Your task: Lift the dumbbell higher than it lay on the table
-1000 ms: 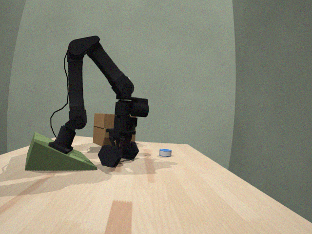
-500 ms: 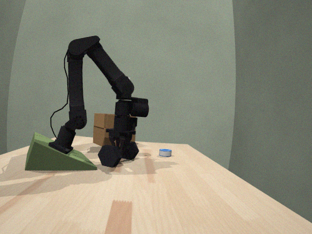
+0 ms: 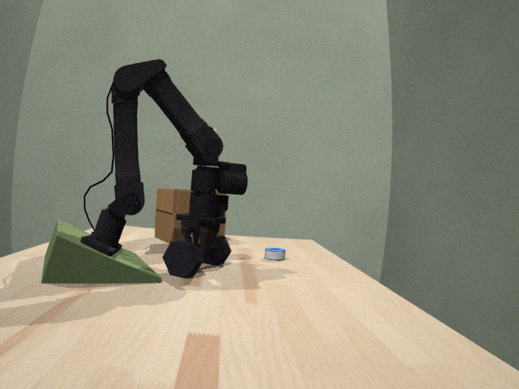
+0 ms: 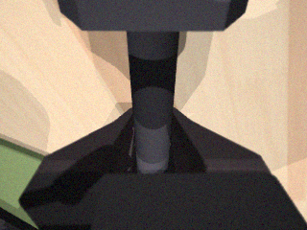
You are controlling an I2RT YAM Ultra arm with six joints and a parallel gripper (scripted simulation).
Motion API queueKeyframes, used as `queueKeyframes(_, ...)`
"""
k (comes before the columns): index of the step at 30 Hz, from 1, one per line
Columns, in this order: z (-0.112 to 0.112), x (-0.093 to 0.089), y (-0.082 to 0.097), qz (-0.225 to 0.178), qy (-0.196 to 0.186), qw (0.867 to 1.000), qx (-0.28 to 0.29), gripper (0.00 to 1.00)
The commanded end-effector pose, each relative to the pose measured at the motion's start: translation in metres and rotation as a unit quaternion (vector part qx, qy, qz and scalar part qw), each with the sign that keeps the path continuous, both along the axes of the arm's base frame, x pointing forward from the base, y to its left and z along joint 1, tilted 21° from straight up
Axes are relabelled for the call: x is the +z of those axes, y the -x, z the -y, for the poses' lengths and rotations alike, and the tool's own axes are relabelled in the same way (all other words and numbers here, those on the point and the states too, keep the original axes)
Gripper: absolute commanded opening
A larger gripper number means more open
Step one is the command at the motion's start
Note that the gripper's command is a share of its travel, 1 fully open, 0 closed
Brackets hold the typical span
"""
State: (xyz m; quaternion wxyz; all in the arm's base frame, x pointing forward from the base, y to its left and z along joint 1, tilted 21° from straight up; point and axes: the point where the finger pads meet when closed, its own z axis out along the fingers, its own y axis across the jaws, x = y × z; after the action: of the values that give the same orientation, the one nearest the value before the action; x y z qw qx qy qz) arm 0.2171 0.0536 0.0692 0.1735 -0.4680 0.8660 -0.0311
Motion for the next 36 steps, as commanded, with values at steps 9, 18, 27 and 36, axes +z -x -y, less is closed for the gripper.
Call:
queueKeyframes(9, -0.003, -0.004, -0.001, -0.001, -0.009, 1.0, -0.002, 0.0)
queueKeyframes(18, -0.004, 0.01, -0.005, 0.016, -0.012, 1.0, -0.002, 0.0)
queueKeyframes(27, -0.002, 0.019, -0.004, 0.019, -0.012, 1.0, -0.003, 0.0)
queueKeyframes(36, 0.001, 0.033, 0.001, 0.02, -0.01, 1.0, -0.002, 0.0)
